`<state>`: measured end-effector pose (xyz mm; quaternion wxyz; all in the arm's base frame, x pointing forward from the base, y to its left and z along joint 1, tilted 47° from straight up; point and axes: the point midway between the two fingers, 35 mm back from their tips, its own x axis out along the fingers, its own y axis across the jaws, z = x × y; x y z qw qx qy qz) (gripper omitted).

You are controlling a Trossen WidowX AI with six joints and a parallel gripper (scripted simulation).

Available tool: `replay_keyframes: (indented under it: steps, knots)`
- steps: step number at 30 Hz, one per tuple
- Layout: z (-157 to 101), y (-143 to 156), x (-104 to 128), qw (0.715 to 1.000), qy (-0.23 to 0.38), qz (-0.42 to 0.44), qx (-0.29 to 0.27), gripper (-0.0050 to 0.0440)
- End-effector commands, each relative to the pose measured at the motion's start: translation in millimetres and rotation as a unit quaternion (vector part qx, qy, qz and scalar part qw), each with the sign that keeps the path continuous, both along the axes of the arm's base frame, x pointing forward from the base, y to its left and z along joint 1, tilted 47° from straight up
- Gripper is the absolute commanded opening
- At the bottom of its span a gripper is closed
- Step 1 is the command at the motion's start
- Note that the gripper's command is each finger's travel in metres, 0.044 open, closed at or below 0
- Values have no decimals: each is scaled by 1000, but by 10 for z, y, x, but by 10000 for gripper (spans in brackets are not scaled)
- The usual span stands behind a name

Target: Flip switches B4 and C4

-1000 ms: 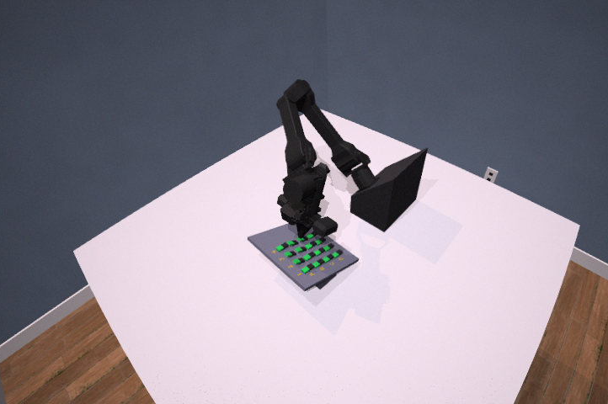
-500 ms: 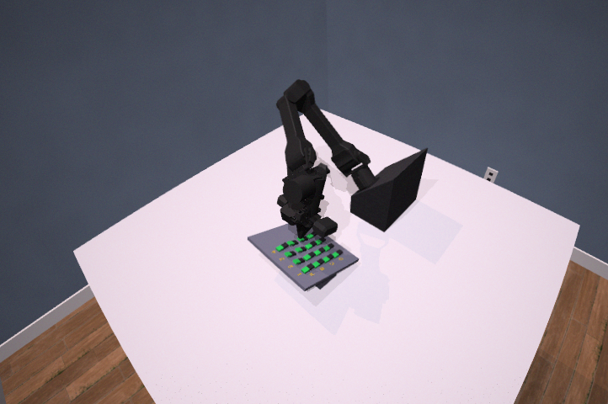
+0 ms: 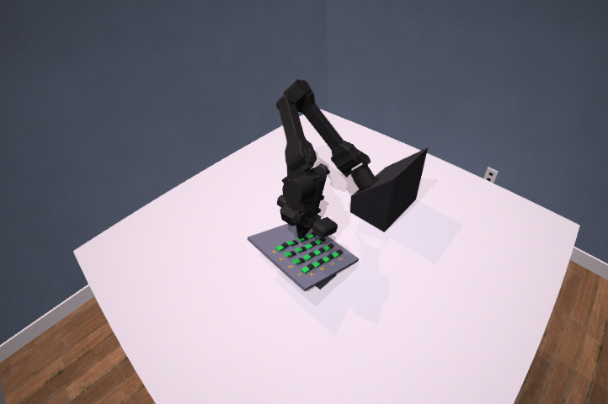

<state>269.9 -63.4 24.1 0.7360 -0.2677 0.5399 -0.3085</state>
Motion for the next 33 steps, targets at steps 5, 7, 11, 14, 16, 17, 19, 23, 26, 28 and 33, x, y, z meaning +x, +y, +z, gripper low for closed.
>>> replay_keyframes:
  steps: [5,7,11,14,16,17,19,23,26,28,33]
  knots:
    - [-23,-6,-6,1000,3,0,3,0]
    - [-25,-8,-5,1000,3,0,3,0]
    - [-28,-12,-4,1000,3,0,3,0]
    - [-31,-15,-3,1000,3,0,3,0]
    - [-31,-15,-3,1000,3,0,3,0]
    - [-32,-16,-3,1000,3,0,3,0]
    - [-33,-18,-2,1000,3,0,3,0]
    - [-37,-22,-1,1000,3,0,3,0]
    - [81,129,-29,1000,-1,2,2,0]
    - [239,349,-39,1000,-23,7,9,0]
    - [344,438,-150,1000,-8,9,2,0]
